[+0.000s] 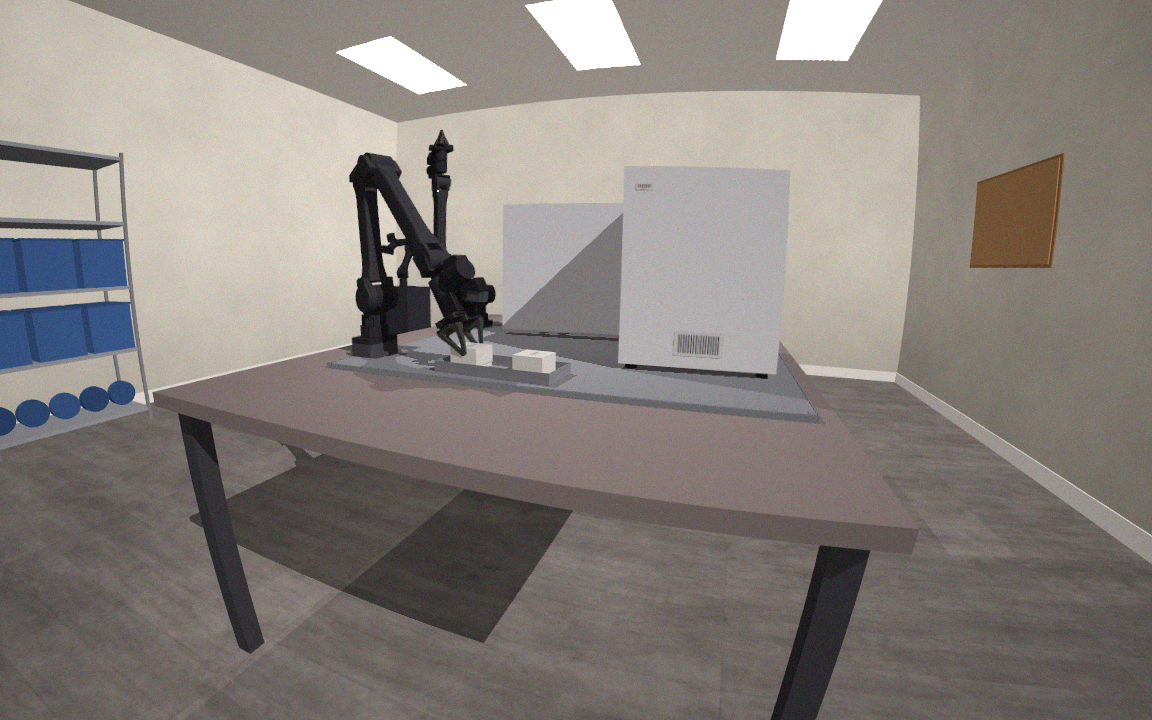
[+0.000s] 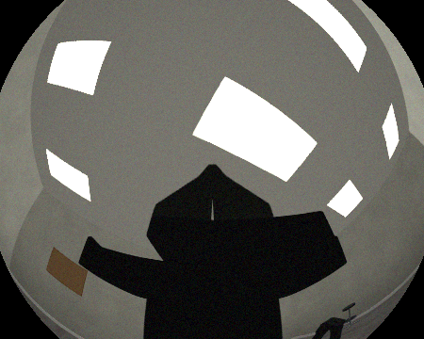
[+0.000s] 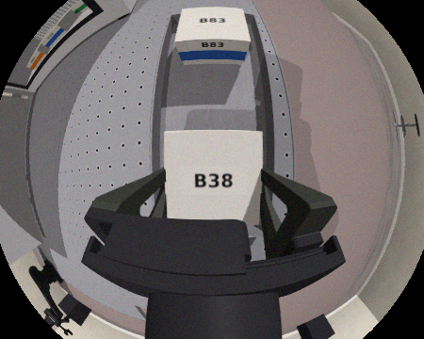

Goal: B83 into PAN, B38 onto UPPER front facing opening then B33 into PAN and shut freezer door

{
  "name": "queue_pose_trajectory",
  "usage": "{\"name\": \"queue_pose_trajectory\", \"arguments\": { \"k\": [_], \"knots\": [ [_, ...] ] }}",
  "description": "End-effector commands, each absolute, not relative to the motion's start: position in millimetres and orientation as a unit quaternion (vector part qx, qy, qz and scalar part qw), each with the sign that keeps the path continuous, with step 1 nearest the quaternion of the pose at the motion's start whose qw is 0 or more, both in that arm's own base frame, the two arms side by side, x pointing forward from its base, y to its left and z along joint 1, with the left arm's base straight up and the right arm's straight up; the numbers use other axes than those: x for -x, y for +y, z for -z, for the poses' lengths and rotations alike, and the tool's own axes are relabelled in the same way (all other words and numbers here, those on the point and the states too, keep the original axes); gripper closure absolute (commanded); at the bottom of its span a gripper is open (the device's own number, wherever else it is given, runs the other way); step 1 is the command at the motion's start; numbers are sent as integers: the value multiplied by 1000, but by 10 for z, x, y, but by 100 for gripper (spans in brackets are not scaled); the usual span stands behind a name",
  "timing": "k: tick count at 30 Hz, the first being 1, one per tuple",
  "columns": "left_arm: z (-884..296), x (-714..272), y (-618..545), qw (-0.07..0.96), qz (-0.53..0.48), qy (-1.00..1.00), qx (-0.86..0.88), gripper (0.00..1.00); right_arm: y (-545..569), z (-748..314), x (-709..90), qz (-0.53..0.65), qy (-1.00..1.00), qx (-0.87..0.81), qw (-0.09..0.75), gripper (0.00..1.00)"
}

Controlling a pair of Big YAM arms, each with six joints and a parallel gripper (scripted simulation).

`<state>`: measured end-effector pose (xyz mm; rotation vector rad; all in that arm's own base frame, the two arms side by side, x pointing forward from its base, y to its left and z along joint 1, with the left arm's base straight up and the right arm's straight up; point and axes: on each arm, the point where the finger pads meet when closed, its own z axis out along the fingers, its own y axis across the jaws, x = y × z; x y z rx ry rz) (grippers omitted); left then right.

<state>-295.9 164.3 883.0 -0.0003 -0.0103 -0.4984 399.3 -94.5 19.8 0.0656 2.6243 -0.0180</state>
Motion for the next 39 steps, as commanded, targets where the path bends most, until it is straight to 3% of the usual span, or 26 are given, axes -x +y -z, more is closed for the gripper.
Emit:
{"name": "queue_pose_trajectory", "arguments": {
  "k": [1, 14, 15, 39],
  "knots": [
    [-8838, 2837, 1585, 967, 253, 13, -3, 100, -997, -147, -4006, 7, 965, -24, 260, 23],
    [-8838, 2837, 1585, 967, 253, 13, -3, 100, -998, -73, -4004, 8, 965, -24, 260, 23],
    [-8838, 2837, 1585, 967, 253, 13, -3, 100, -998, -73, -4004, 8, 965, -24, 260, 0],
    [-8838, 2837, 1585, 967, 253, 13, -3, 100, -988, -212, -4124, 10, 962, -22, 273, 0]
  ]
}}
